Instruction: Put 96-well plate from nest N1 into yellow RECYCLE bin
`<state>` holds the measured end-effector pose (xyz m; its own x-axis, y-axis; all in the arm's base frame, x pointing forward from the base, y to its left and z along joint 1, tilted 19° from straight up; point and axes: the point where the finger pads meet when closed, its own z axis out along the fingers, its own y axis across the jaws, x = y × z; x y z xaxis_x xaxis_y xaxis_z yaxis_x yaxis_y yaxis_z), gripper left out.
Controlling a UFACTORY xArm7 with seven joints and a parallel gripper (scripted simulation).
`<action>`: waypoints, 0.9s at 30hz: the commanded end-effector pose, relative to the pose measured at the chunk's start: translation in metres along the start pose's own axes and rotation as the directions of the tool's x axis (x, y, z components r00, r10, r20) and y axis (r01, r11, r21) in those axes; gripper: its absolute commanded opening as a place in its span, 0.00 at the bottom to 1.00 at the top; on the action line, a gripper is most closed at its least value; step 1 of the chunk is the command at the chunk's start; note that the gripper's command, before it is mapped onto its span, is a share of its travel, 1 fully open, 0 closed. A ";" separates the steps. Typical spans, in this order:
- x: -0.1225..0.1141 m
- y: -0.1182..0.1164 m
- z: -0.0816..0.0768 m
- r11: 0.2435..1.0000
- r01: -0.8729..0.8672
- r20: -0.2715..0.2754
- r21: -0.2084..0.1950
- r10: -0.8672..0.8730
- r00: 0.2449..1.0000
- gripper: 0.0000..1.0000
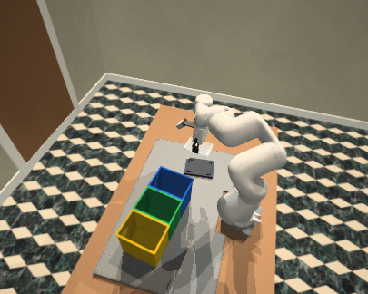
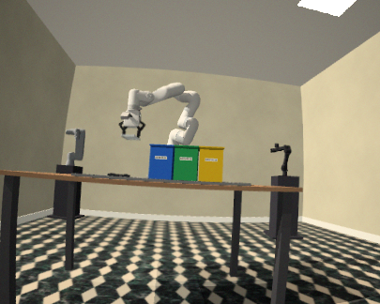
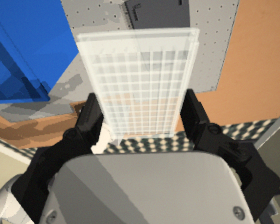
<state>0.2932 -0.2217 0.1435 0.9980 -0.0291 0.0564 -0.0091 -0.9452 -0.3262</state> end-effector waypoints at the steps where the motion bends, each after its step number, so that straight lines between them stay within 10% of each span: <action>1: 0.003 -0.018 -0.002 1.000 -0.003 -0.003 -0.005 0.003 1.000 0.00; 27: 0.010 -0.091 0.000 1.000 -0.002 -0.003 -0.005 0.002 1.000 0.00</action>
<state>0.3020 -0.1440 0.1691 0.9980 -0.0302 0.0550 -0.0107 -0.9458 -0.3246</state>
